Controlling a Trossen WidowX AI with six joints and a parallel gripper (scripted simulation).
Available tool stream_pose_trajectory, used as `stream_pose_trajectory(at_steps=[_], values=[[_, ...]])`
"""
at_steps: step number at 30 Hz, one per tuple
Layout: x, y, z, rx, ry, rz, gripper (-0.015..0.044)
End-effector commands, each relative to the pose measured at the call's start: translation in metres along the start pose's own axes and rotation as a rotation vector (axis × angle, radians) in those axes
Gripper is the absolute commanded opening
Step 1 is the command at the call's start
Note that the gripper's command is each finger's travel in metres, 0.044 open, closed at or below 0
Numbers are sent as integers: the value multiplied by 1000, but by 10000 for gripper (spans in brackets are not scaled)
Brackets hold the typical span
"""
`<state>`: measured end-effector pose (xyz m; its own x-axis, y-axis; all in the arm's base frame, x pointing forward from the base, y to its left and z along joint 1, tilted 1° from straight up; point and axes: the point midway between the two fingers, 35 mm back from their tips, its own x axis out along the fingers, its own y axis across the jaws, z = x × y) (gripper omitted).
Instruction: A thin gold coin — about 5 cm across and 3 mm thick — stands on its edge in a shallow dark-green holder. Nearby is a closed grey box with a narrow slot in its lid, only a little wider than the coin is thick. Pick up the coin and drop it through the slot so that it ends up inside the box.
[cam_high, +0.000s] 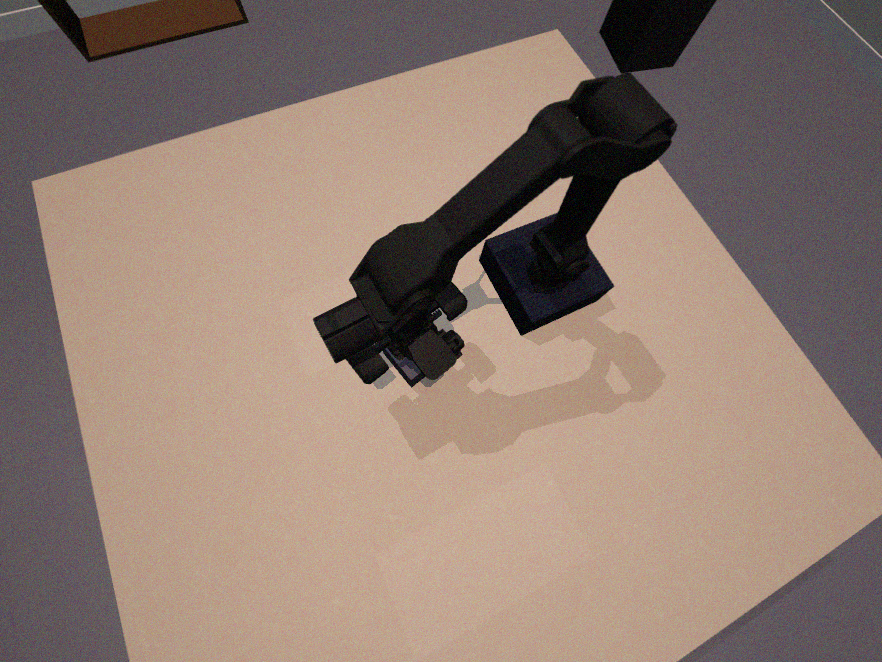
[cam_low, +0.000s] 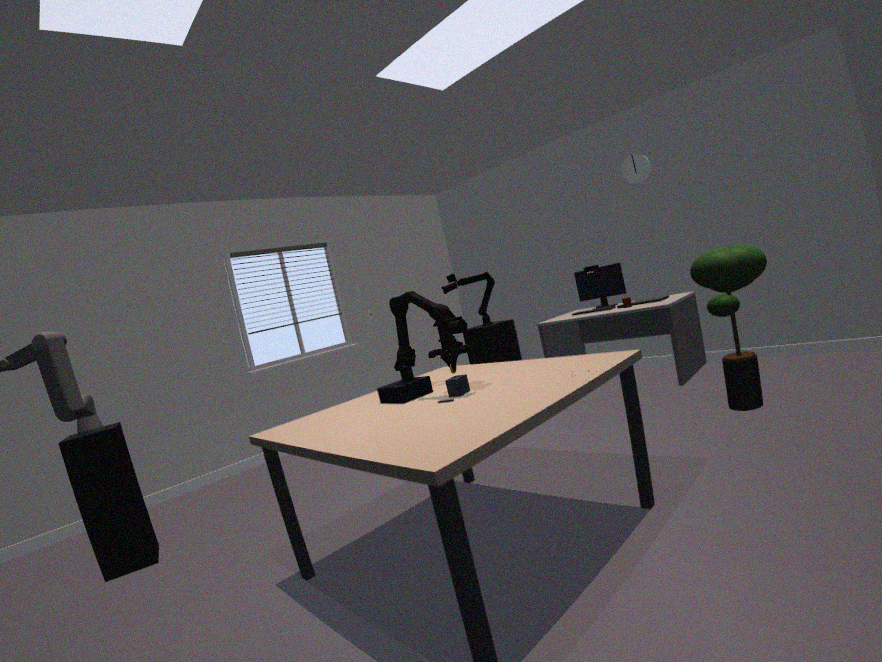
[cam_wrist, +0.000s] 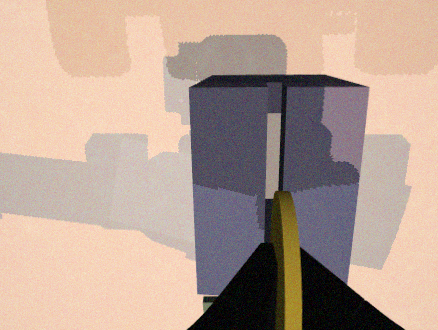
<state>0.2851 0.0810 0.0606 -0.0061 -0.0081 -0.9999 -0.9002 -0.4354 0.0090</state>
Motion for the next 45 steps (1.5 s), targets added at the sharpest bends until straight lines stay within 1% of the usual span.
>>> stream_pose_trajectory(at_steps=[1, 24, 45], values=[[0, -1, 0, -4, 0, 0, 0], [0, 0, 3, -4, 0, -1, 0], [13, 0, 4, 7, 0, 0, 0]])
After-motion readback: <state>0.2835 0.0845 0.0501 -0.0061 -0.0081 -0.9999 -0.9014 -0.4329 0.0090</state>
